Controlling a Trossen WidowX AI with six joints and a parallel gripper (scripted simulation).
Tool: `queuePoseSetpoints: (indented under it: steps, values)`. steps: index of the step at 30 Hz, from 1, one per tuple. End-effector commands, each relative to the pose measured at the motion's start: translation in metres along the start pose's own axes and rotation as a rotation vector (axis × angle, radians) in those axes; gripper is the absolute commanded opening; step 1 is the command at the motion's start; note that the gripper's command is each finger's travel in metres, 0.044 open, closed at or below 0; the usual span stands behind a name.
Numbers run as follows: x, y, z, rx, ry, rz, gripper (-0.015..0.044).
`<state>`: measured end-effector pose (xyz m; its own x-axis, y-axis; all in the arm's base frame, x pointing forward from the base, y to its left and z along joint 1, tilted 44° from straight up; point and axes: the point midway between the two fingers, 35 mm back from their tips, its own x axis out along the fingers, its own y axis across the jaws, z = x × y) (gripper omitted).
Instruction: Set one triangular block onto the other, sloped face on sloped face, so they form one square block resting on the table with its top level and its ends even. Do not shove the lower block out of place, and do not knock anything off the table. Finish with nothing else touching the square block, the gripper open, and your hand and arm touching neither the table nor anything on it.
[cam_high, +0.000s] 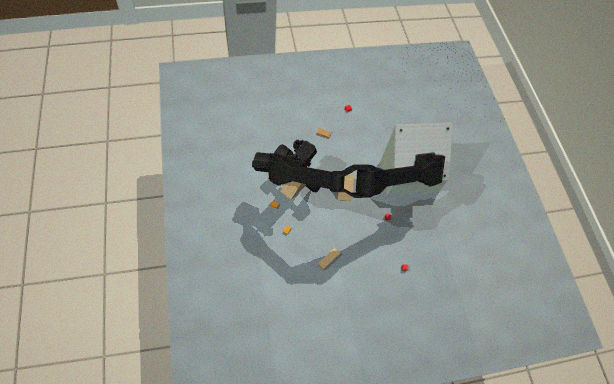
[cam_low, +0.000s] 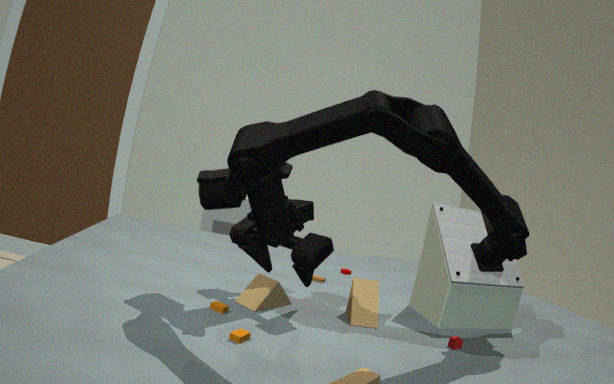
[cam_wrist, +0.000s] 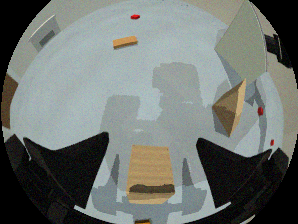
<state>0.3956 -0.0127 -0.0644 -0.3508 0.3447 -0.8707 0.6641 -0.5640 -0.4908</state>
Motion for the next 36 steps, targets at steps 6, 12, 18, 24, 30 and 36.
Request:
queuePoseSetpoints:
  steps: [6, 12, 18, 24, 30, 36]
  values:
    - [-0.032, 0.002, 0.019, 0.002, 0.009, 0.008, 0.0440]
    - [-0.084, -0.002, 0.055, 0.009, 0.012, 0.021, 0.0440]
    - [-0.070, 0.012, 0.052, 0.050, 0.122, 0.032, 0.0440]
    - [-0.030, 0.042, 0.042, 0.108, 0.504, 0.044, 0.0440]
    - [-0.007, 0.046, 0.045, 0.112, 0.873, 0.044, 0.0440]
    - [0.001, 0.020, 0.060, 0.053, 1.218, 0.030, 0.0440]
